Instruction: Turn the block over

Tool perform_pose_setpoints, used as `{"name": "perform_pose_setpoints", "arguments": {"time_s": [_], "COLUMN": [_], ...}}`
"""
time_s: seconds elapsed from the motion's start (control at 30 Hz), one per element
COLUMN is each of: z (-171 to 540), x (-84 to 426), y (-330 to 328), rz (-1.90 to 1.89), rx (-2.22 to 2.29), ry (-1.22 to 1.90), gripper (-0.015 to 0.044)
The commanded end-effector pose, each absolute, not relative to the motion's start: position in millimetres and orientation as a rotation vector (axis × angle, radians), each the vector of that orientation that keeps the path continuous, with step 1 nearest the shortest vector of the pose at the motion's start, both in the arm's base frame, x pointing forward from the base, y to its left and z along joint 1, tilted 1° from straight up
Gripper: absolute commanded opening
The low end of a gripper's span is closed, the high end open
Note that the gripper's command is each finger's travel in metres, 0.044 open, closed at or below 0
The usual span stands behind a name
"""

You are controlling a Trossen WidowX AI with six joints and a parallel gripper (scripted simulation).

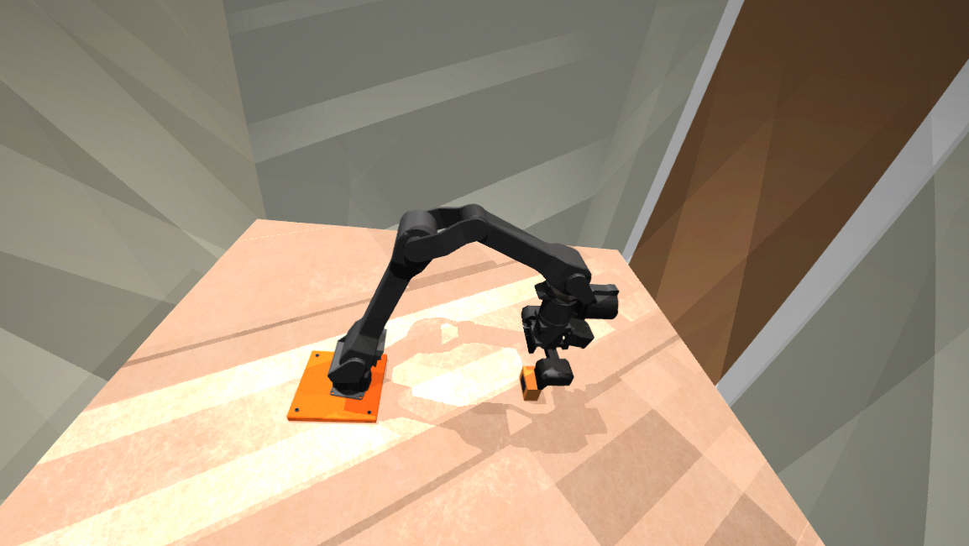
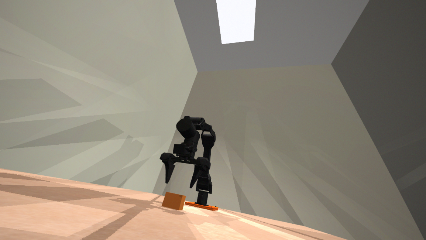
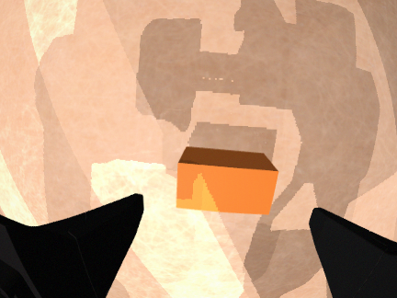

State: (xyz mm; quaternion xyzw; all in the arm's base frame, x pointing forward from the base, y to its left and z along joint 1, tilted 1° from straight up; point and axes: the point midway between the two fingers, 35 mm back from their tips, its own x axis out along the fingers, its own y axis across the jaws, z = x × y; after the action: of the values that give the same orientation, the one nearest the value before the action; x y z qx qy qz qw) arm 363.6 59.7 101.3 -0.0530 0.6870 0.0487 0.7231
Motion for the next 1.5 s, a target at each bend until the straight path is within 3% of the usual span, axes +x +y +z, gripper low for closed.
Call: {"name": "perform_pose_setpoints", "arguments": {"time_s": [0.0,0.77,0.93,1.47], "z": [92.6,59.9,59.9,59.9], "x": [363.0,364.4,364.4,364.4], "y": [60.0,60.0,60.0,60.0], "rz": [0.108,0.108,0.108,0.108], "rx": [-0.113,-0.113,-0.113,-0.113], "ry": [1.521,1.521,1.521,1.521], "gripper": [0.0440,0.0440,0.0309,0.0202]}}
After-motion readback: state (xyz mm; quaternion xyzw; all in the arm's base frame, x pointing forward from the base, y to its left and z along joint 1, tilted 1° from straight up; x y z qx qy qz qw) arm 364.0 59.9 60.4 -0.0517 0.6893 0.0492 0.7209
